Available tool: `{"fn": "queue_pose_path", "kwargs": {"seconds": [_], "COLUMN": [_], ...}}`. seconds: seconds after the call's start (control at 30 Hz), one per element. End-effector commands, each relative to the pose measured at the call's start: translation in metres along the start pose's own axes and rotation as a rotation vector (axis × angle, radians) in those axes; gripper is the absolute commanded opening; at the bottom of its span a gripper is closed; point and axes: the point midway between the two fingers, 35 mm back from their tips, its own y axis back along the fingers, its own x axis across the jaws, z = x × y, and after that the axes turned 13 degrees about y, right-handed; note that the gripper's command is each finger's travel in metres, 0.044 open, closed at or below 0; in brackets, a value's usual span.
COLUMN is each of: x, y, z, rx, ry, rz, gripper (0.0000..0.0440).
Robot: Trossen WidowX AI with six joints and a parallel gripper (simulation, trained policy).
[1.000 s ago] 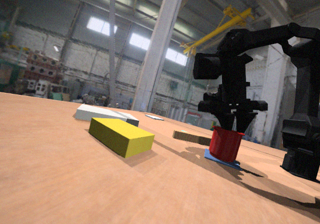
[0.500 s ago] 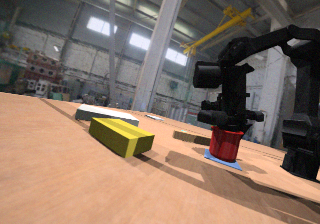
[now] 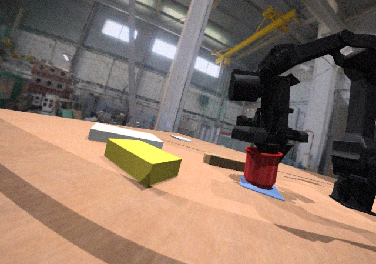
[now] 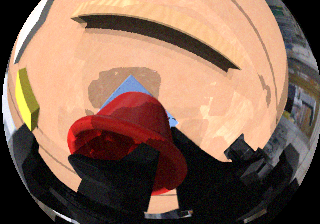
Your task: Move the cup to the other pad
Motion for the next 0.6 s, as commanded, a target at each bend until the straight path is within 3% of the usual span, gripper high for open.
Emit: {"fn": "queue_pose_path", "kwargs": {"seconds": [0.0,0.57], "x": [-0.002,-0.008], "y": [0.004,0.053], "z": [0.004,0.015], "rx": [-0.014,-0.036], "ry": [-0.018,-0.130], "rz": [0.002,0.095], "gripper": [0.0000,0.0000]}}
